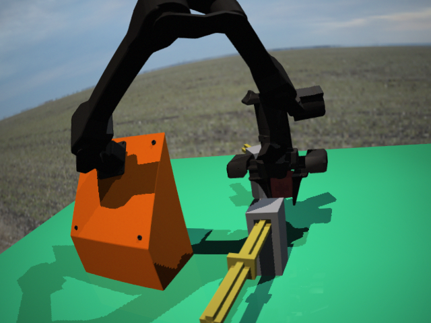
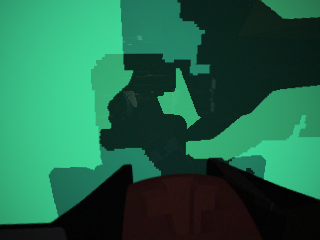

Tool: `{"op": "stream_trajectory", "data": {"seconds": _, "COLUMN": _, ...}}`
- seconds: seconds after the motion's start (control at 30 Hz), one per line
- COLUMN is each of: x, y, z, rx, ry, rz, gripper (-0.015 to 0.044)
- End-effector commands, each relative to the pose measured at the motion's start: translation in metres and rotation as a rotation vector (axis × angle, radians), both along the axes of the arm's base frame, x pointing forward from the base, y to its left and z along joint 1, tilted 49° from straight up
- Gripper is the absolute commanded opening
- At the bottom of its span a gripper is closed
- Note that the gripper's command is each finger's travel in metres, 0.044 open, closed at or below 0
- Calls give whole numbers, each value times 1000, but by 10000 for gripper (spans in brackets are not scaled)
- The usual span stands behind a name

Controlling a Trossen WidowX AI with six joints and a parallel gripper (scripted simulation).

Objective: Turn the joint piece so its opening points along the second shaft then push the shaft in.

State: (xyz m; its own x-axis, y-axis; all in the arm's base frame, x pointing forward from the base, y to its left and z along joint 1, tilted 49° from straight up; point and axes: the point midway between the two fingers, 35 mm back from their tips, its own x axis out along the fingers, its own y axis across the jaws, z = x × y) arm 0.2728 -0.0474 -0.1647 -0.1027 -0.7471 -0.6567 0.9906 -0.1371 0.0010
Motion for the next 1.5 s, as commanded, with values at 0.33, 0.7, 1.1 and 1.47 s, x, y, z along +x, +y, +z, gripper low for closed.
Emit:
{"op": "stream_trajectory", "data": {"seconds": 0.33, "x": 0, "y": 0, "z": 0, "rx": 0, "ry": 0, "rz": 0, "gripper": 147}}
{"op": "stream_trajectory", "data": {"seconds": 0.7, "x": 0, "y": 0, "z": 0, "rx": 0, "ry": 0, "rz": 0, "gripper": 383}}
{"op": "stream_trajectory", "data": {"seconds": 1.1, "x": 0, "y": 0, "z": 0, "rx": 0, "ry": 0, "rz": 0, "gripper": 440}}
{"op": "stream_trajectory", "data": {"seconds": 1.47, "x": 4, "y": 24, "z": 16, "rx": -142, "ry": 30, "rz": 0, "gripper": 440}}
